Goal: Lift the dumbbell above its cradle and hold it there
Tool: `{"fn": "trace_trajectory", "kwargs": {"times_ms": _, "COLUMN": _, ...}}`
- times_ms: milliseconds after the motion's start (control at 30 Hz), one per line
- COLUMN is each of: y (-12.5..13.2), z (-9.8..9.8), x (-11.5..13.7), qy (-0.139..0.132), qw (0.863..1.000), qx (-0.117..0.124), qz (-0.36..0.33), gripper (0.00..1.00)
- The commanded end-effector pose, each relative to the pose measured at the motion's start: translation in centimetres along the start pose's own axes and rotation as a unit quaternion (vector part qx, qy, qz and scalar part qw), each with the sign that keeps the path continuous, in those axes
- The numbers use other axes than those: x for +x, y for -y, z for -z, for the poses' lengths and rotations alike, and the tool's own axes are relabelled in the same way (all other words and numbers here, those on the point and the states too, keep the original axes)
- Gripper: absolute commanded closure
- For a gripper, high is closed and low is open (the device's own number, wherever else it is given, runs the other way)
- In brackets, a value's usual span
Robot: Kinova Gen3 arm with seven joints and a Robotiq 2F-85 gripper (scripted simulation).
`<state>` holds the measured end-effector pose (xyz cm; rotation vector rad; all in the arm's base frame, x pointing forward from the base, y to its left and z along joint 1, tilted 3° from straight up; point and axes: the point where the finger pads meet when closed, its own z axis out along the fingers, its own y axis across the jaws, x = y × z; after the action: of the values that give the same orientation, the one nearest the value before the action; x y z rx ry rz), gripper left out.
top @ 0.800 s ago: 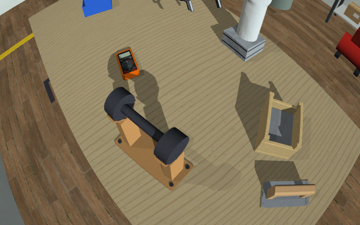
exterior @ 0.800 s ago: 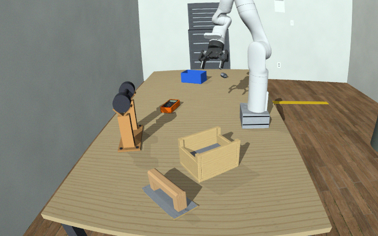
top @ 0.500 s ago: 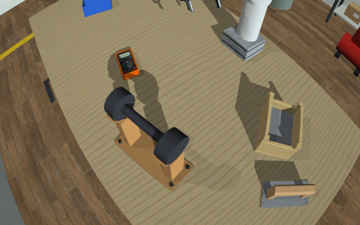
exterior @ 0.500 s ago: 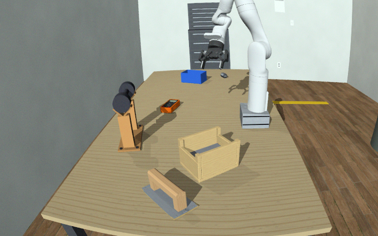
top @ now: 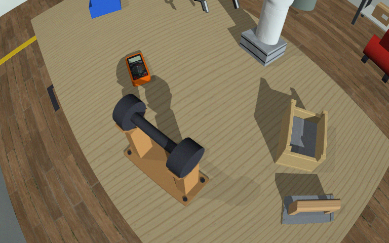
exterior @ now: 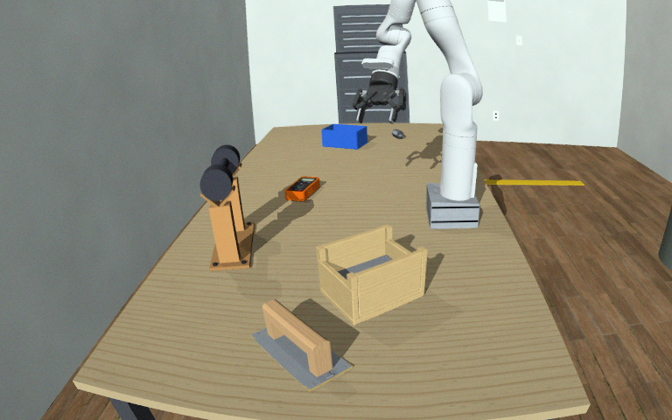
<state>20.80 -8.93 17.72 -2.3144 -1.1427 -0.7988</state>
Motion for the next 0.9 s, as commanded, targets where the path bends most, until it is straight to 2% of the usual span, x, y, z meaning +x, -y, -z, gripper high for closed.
{"fn": "trace_trajectory", "kwargs": {"times_ms": 0, "y": -0.2, "z": -0.1, "x": 0.2, "qy": 0.003, "qw": 1.0, "qx": 0.001, "qz": 0.004, "gripper": 0.0}}
{"fn": "trace_trajectory", "kwargs": {"times_ms": 300, "y": -1.4, "z": -0.9, "x": 1.4, "qy": 0.022, "qw": 1.0, "qx": 0.006, "qz": 0.018, "gripper": 0.0}}
{"fn": "trace_trajectory", "kwargs": {"times_ms": 667, "y": -5.1, "z": -3.5, "x": 5.7, "qy": 0.076, "qw": 0.995, "qx": 0.017, "qz": 0.065, "gripper": 0.0}}
{"fn": "trace_trajectory", "kwargs": {"times_ms": 767, "y": -6.6, "z": -4.5, "x": 7.4, "qy": 0.098, "qw": 0.991, "qx": 0.023, "qz": 0.083, "gripper": 0.0}}
{"fn": "trace_trajectory", "kwargs": {"times_ms": 867, "y": -6.6, "z": -4.5, "x": 7.4, "qy": 0.098, "qw": 0.991, "qx": 0.023, "qz": 0.083, "gripper": 0.0}}
